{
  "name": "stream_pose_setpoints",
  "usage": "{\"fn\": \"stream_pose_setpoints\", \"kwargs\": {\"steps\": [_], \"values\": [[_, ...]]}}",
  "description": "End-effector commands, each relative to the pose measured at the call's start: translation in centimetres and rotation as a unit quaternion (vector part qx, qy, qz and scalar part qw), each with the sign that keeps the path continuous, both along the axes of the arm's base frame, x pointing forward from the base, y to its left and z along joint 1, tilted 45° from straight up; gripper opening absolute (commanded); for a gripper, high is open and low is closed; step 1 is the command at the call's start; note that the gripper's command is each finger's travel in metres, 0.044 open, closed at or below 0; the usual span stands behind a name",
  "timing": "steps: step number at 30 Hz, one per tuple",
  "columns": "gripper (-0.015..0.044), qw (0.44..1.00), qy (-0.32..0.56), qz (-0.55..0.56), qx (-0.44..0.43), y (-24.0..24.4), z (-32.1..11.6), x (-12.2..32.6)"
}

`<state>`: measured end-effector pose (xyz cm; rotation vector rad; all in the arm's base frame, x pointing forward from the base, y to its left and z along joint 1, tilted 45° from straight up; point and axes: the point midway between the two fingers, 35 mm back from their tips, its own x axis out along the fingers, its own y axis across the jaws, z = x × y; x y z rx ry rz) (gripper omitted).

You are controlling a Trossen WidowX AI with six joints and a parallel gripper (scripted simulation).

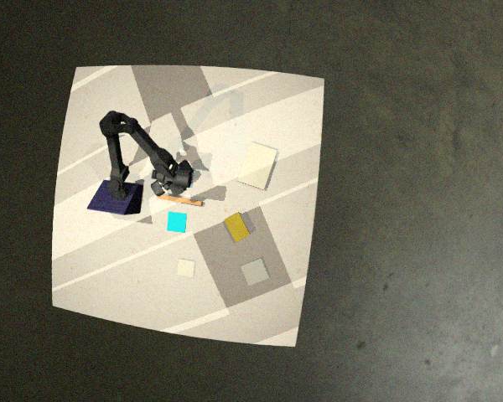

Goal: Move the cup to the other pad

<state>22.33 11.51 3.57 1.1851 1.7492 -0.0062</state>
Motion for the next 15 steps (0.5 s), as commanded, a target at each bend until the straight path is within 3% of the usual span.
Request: {"fn": "stream_pose_setpoints", "kwargs": {"steps": [1, 15], "values": [[0.0128, 1.000, -0.001, 0.000, 0.000, -0.01, 0.03, 0.03], [0.0034, 1.000, -0.001, 0.000, 0.000, -0.01, 0.03, 0.03]]}}
